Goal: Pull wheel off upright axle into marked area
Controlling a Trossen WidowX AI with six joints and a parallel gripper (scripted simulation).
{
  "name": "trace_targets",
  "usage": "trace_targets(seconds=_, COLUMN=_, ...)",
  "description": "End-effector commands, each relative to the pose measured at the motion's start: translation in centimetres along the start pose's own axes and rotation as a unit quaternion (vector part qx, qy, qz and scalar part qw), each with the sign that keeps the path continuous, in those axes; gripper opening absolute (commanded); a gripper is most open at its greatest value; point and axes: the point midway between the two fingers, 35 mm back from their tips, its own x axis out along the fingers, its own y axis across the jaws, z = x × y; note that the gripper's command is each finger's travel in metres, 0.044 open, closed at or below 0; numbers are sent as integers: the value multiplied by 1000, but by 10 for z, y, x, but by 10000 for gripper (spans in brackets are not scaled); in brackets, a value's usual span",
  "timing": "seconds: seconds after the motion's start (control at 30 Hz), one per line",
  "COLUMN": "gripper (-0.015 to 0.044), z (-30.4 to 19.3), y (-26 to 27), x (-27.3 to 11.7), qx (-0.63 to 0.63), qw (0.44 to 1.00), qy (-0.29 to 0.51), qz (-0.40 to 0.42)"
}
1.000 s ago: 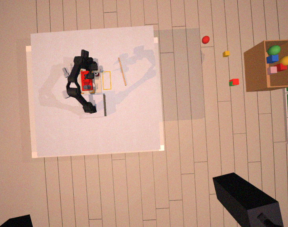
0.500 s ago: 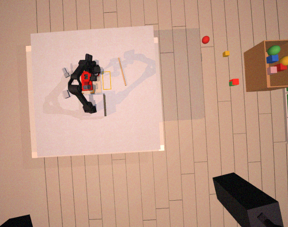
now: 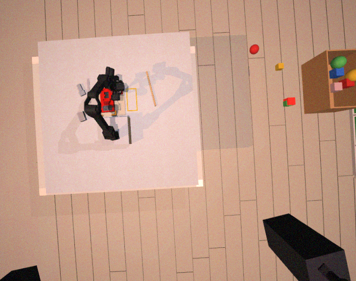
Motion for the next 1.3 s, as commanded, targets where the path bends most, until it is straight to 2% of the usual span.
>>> trace_targets(seconds=0.0, gripper=187, z=0, y=0, x=0, qx=0, qw=1000, qy=0, qz=-1)
trace_targets(seconds=0.13, gripper=160, z=0, y=0, x=0, qx=0, qw=1000, qy=0, qz=-1)
trace_targets(seconds=0.33, gripper=3, z=0, y=0, x=-1, qx=0, qw=1000, qy=0, qz=-1)
trace_targets(seconds=1.27, gripper=0, z=0, y=0, x=-10, qx=0, qw=1000, qy=1, qz=1)
